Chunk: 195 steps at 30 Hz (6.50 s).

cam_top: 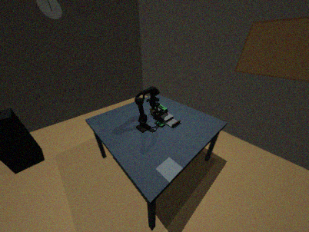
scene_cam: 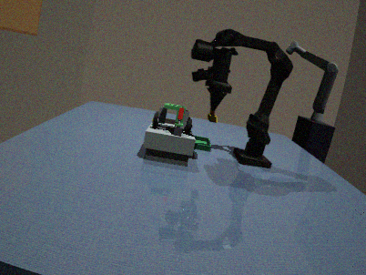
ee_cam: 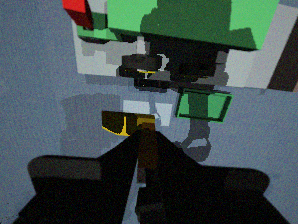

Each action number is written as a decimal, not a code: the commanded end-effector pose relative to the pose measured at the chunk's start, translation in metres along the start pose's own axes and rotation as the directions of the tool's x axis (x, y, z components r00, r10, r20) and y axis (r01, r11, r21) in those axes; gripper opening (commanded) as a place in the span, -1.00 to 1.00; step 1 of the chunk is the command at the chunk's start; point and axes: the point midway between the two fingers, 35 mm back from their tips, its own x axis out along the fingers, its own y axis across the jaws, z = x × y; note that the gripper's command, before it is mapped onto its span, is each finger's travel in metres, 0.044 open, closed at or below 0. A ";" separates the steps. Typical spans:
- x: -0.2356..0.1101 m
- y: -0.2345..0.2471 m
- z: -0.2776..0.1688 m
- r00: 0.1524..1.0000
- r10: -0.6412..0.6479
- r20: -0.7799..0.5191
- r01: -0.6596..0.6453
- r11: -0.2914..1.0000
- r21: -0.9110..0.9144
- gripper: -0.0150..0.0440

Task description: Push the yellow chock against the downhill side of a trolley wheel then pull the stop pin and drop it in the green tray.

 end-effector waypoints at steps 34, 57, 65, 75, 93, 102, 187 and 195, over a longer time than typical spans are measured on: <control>0.007 -0.130 0.029 1.000 -0.016 0.007 0.016 1.000 -0.001 -0.49; 0.008 -0.177 0.040 0.996 0.093 0.008 -0.093 0.996 -0.001 -0.49; 0.013 -0.179 0.060 0.996 0.093 0.010 -0.093 0.996 -0.001 -0.49; 0.018 -0.179 0.069 0.996 0.093 0.010 -0.093 0.996 -0.001 -0.49; 0.062 -0.176 0.069 0.996 0.093 0.010 -0.093 0.996 -0.001 -0.49; 0.078 -0.174 0.070 0.996 0.093 0.010 -0.093 0.996 -0.001 -0.49; 0.023 -0.146 0.066 0.996 0.092 0.011 -0.092 0.996 0.001 0.33; 0.013 -0.144 0.071 0.995 0.093 0.046 -0.099 0.980 0.174 0.15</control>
